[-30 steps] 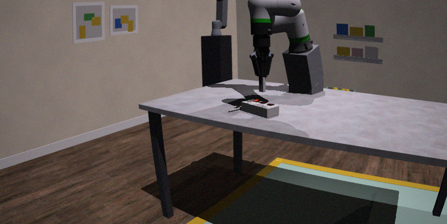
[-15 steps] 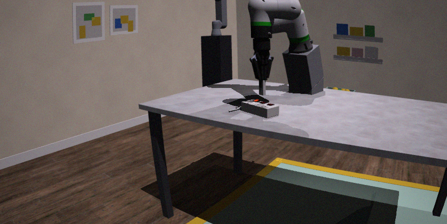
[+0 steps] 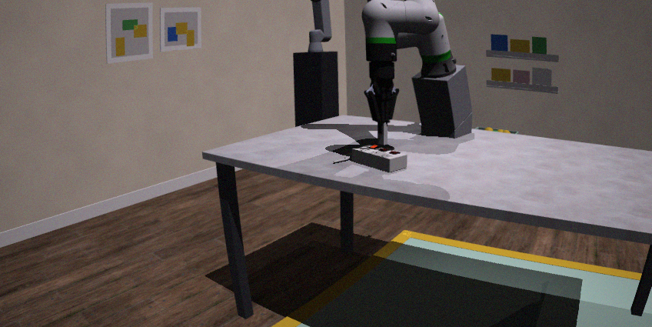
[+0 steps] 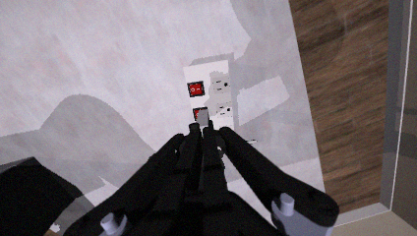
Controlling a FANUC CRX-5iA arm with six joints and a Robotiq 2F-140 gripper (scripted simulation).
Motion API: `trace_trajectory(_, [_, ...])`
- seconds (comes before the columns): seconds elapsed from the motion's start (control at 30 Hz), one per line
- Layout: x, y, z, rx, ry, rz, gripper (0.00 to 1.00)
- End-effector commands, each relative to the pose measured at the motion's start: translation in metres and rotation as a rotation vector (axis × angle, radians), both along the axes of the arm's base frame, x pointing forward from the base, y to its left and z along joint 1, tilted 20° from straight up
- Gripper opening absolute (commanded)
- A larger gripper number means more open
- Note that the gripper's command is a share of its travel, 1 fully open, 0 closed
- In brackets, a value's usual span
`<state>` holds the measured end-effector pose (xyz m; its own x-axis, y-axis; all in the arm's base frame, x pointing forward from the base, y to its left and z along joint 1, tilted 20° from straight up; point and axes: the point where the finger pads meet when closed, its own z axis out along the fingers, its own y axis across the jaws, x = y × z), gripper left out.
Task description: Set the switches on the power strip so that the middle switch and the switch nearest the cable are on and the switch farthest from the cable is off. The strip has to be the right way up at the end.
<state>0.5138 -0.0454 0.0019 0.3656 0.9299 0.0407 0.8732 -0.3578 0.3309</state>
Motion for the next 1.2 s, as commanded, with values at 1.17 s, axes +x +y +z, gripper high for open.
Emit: trace_trajectory(1.17, [0.0032,-0.0008,-0.0084,0.000,0.000,0.000,0.00])
